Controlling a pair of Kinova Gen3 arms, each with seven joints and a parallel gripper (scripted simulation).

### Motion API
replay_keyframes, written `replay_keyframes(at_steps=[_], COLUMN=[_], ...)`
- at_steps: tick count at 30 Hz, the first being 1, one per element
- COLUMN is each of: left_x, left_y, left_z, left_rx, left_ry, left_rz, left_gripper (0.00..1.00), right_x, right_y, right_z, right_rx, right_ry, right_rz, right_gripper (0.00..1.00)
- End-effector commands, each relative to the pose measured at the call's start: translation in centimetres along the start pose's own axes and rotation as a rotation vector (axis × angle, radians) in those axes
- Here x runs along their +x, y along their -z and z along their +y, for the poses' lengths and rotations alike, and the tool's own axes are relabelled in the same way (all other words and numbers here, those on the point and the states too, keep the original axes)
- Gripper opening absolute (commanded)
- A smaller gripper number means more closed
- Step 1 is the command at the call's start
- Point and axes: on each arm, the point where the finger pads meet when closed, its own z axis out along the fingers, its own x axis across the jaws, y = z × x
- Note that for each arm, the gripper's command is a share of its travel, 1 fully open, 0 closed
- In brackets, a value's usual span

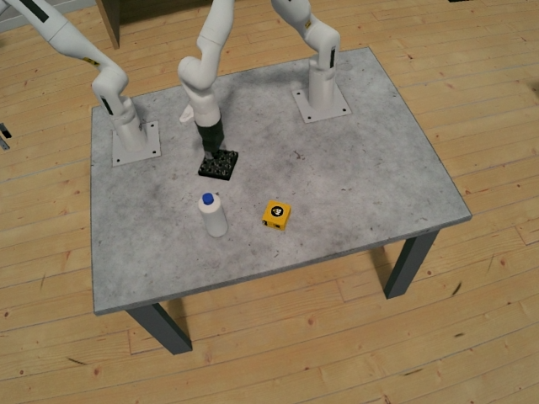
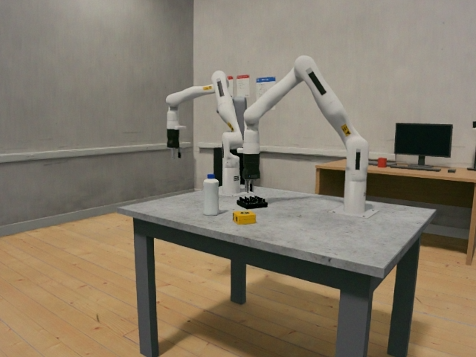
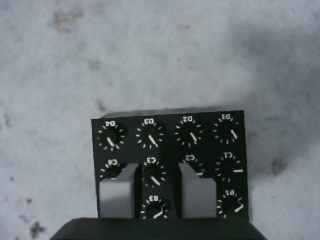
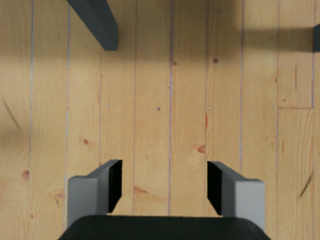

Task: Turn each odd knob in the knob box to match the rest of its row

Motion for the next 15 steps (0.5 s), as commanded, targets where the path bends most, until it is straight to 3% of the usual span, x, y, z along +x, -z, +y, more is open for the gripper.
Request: replay_keyframes(at_steps=[1,15], left_x=[0.1,1.1], left_y=[0.0,-0.2], left_z=[-0.1,-0.3], left_rx=[0.000,-0.004], left_ry=[-0.037,-0.327], left_rz=[0.001,0.019], left_gripper=[0.46,0.46], right_x=[0.0,0.0], right_y=[0.1,0.1], right_z=[0.0,0.0], right_rx=[-0.002,-0.002], right_ry=[0.000,0.000], right_rz=[0.000,0.000], right_gripper=[1.00,1.00])
